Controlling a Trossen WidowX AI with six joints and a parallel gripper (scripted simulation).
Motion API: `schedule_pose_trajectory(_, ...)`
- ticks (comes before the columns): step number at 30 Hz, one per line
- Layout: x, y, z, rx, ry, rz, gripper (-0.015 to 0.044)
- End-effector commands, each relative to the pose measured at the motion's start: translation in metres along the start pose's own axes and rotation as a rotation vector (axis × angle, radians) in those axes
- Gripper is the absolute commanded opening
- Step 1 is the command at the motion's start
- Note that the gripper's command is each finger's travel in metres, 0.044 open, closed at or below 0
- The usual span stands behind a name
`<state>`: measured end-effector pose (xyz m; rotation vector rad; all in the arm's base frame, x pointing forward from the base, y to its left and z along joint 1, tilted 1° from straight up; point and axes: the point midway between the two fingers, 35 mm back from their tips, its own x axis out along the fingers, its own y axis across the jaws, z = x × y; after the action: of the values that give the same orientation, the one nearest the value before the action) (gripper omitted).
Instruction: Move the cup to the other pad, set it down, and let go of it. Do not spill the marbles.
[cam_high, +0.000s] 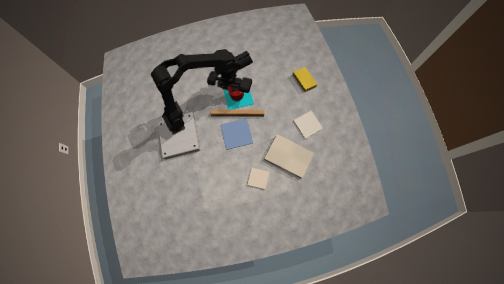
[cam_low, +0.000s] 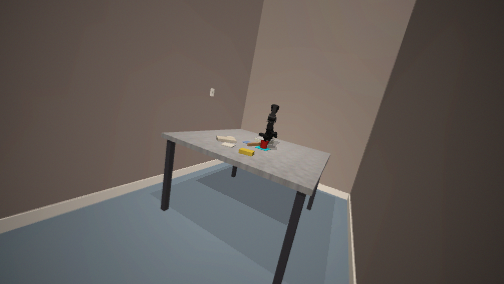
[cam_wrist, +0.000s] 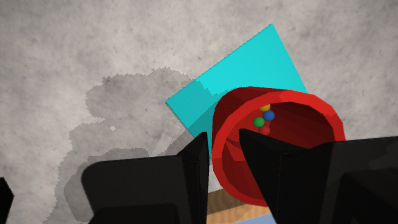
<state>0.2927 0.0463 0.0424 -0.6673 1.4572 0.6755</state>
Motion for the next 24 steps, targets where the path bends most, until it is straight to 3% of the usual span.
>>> schedule_pose_trajectory(1, -0.001, 0.000, 0.000, 0.000, 0.000, 0.000, 0.0128)
schedule_pose_trajectory(24, -0.031, -0.001, 0.001, 0.002, 0.000, 0.002, 0.0128)
